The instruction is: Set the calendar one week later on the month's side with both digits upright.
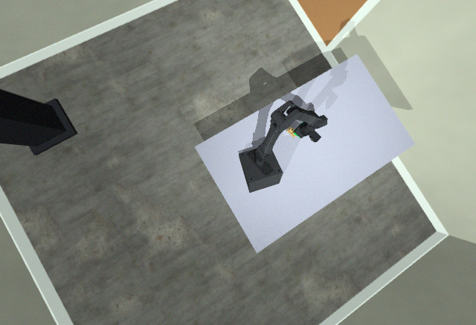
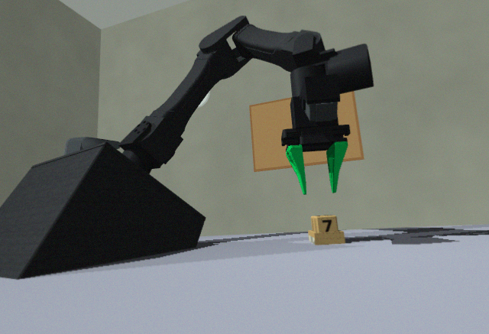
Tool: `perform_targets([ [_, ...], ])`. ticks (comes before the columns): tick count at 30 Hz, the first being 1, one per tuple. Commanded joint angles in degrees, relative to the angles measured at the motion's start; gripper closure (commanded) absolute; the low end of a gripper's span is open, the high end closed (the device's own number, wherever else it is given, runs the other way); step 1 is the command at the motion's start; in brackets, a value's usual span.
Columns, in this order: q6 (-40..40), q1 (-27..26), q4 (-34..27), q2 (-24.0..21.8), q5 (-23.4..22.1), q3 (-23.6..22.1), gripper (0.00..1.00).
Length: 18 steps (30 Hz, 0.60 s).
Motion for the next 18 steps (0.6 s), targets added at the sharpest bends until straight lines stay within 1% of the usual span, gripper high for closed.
perform_targets([
  [1,1.08,0.59,2.48,1.18,0.55,-1.36,0.55],
  [10,2.35,1.59,5.55,2.28,0.61,-2.59,0.55],
  [12,2.35,1.59,5.55,2.28,0.61,-2.59,0.55],
  [13,2.56,0.72,6.02,2.16,0.62,-1.51,0.55],
  [15,2.69,1.19,6.32,2.57,0.63,-2.98,0.55],
  [18,2.9,2.06,6.88,2.78,0.66,-3.29,0.55],
])
